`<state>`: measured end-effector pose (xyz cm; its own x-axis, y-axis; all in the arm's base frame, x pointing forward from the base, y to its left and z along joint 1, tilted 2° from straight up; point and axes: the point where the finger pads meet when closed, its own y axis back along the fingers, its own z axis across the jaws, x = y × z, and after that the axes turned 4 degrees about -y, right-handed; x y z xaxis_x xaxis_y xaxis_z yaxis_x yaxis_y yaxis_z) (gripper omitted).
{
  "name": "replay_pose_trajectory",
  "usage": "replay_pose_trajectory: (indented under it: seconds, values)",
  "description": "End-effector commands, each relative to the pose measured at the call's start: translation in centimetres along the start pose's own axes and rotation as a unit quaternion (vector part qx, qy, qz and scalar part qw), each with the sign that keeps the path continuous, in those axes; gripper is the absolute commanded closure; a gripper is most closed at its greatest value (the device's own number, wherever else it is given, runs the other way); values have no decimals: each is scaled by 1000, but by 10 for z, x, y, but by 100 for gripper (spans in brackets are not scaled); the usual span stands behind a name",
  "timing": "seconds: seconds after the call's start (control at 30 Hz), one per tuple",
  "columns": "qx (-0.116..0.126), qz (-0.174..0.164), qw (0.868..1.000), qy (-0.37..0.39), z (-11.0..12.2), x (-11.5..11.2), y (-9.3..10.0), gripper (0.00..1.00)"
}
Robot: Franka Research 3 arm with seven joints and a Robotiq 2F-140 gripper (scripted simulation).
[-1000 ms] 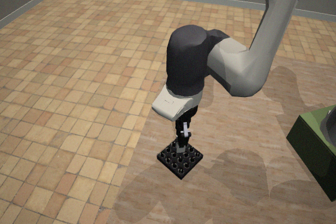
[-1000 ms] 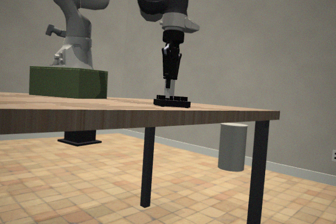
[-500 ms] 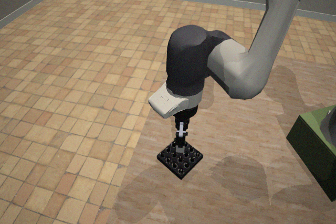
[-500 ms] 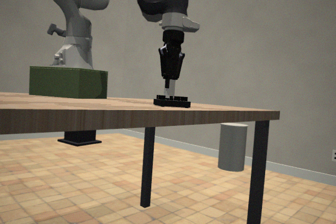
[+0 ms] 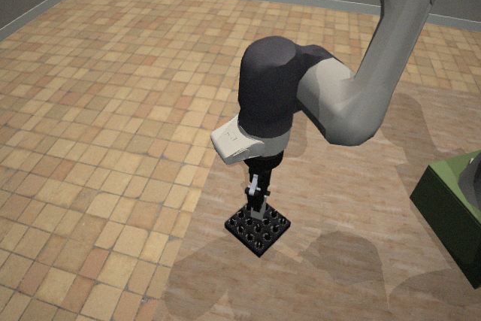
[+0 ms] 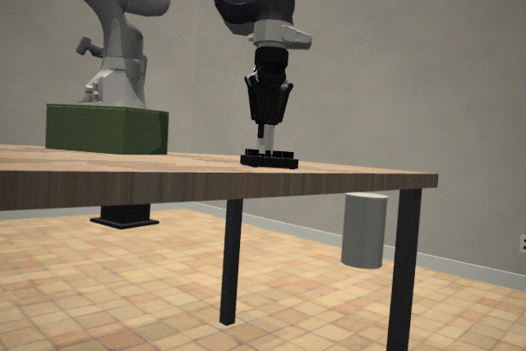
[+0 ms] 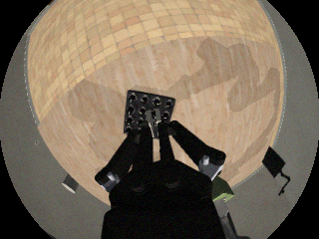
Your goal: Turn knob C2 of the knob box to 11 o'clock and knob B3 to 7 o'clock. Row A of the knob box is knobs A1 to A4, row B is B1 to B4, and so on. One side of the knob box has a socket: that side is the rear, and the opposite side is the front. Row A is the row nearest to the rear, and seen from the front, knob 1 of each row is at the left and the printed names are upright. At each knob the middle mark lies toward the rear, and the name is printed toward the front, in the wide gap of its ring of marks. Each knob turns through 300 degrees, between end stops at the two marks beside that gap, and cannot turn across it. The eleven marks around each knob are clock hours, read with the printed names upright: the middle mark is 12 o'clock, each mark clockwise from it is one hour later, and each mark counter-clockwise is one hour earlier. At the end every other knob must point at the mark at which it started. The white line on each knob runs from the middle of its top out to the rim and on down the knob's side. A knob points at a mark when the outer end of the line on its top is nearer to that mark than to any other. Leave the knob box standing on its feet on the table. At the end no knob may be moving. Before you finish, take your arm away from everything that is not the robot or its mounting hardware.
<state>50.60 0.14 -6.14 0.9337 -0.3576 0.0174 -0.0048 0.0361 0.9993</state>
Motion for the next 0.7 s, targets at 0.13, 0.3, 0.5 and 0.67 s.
replay_pose_trajectory:
  seconds: [0.13, 0.3, 0.5, 0.67]
  values:
    - [0, 5, 997, -76, 0, 0, 0, 95]
    - [0, 5, 997, -80, 0, 0, 0, 95]
    - [0, 5, 997, -82, 0, 0, 0, 95]
    - [0, 5, 997, -82, 0, 0, 0, 95]
